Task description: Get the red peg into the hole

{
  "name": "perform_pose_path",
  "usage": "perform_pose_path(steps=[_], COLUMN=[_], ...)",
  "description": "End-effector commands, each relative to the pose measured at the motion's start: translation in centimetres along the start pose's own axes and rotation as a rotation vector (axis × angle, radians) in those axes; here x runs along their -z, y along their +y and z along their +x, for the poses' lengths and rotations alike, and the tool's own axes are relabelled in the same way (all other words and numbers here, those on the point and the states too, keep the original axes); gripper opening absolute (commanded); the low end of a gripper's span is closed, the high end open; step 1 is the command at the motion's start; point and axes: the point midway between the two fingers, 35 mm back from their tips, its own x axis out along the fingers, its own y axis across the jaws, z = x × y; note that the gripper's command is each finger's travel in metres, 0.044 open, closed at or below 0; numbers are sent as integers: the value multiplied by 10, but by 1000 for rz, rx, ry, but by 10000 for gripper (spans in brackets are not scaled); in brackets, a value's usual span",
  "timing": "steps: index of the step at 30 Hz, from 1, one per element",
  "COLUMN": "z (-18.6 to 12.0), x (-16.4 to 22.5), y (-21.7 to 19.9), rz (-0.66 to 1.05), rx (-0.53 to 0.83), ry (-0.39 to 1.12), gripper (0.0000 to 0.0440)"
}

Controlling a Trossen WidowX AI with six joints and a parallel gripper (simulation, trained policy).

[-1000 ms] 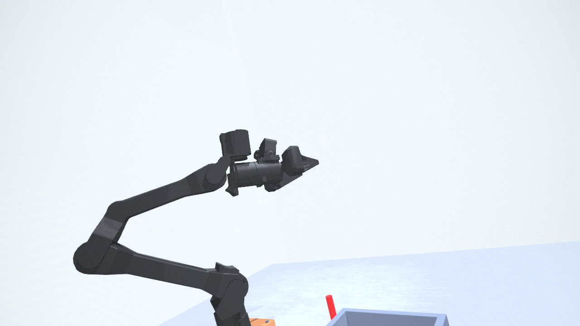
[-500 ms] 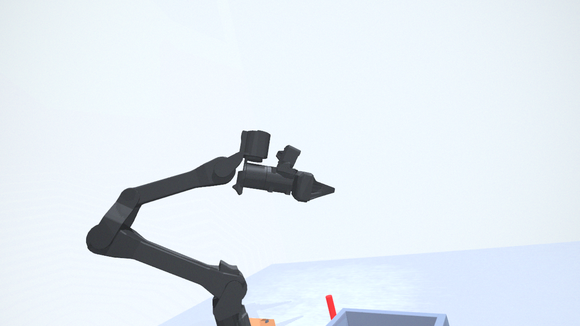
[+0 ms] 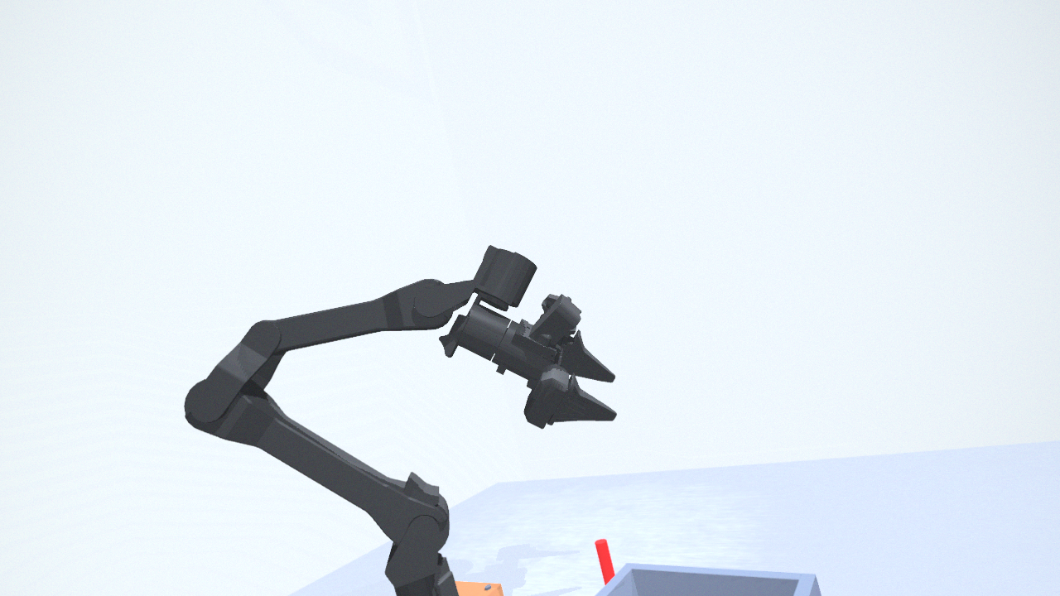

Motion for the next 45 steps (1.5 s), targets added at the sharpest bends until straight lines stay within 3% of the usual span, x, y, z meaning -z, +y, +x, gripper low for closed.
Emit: perform_pose_path(steps=[1,28,41,45], z=[6,45,81,88], x=[7,87,123,133], y=[-12,-89,-104,-106], rz=[80,709,902,945], rx=[64,631,709,720], ry=[47,365,347,347], gripper=[440,439,439,392])
